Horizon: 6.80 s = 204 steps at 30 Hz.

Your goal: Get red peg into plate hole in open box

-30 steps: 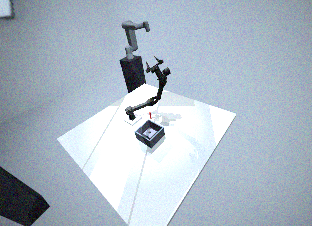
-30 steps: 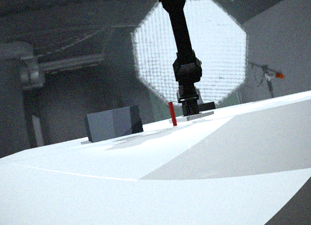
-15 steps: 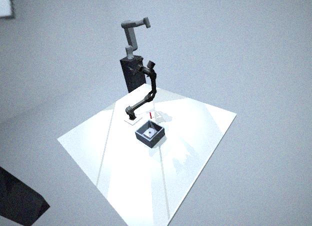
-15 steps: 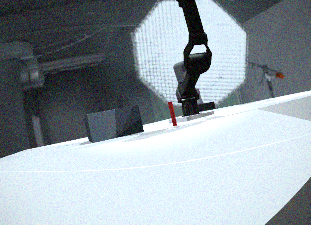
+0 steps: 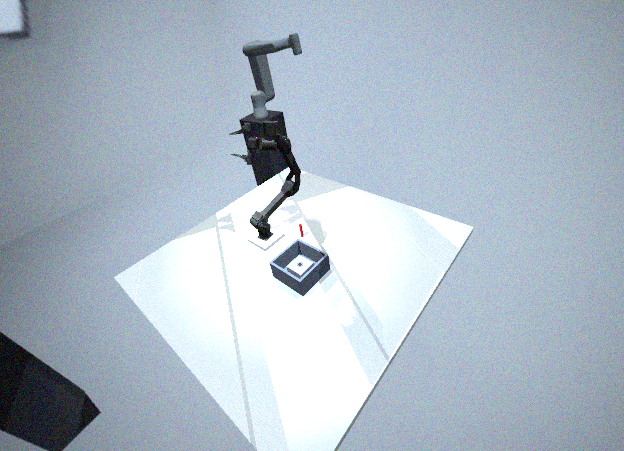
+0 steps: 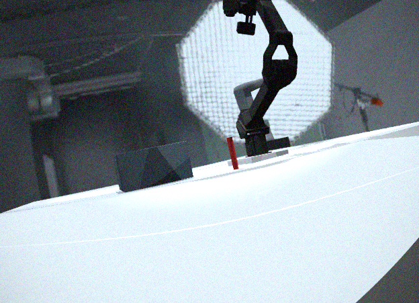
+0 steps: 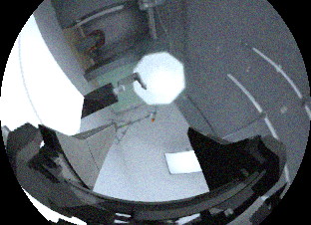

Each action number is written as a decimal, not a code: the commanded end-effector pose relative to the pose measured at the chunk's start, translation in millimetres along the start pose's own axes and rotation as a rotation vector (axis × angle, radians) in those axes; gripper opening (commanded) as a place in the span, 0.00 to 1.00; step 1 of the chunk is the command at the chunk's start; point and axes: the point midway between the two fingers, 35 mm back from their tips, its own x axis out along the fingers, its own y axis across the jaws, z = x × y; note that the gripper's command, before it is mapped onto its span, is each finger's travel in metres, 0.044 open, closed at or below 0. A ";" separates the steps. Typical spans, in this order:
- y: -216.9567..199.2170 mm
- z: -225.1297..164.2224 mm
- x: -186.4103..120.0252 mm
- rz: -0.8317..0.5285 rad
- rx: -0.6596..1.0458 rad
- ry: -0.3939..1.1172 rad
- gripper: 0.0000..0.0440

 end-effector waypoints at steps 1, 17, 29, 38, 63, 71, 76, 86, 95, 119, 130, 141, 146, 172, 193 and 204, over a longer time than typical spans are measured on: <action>25.8 7.5 25.2 0.122 0.012 -0.016 0.98; 148.6 54.4 80.0 0.648 0.063 -0.093 1.00; 245.6 97.0 62.7 1.026 0.031 -0.068 1.00; 301.0 125.7 18.1 1.237 -0.010 -0.025 1.00; 355.8 123.1 -158.7 1.536 -0.129 0.088 1.00; 357.7 91.7 -207.9 1.568 -0.167 0.142 1.00; 360.1 66.9 -232.9 1.574 -0.184 0.180 1.00; 374.2 17.5 -269.9 1.588 -0.199 0.219 1.00; 400.8 -14.5 -291.1 1.618 -0.179 0.203 1.00; 447.5 -41.0 -293.3 1.559 -0.219 0.128 0.07; 418.9 -4.2 -287.4 1.562 -0.145 0.035 0.00; 377.4 46.4 -278.7 1.593 -0.002 0.036 0.00; 373.7 69.8 -274.5 1.592 0.081 0.069 0.00; 415.0 182.1 -254.4 1.567 0.321 0.190 0.00; 478.8 218.7 -250.9 1.632 0.150 0.137 0.00; 503.7 213.0 -253.9 1.660 0.009 0.123 0.37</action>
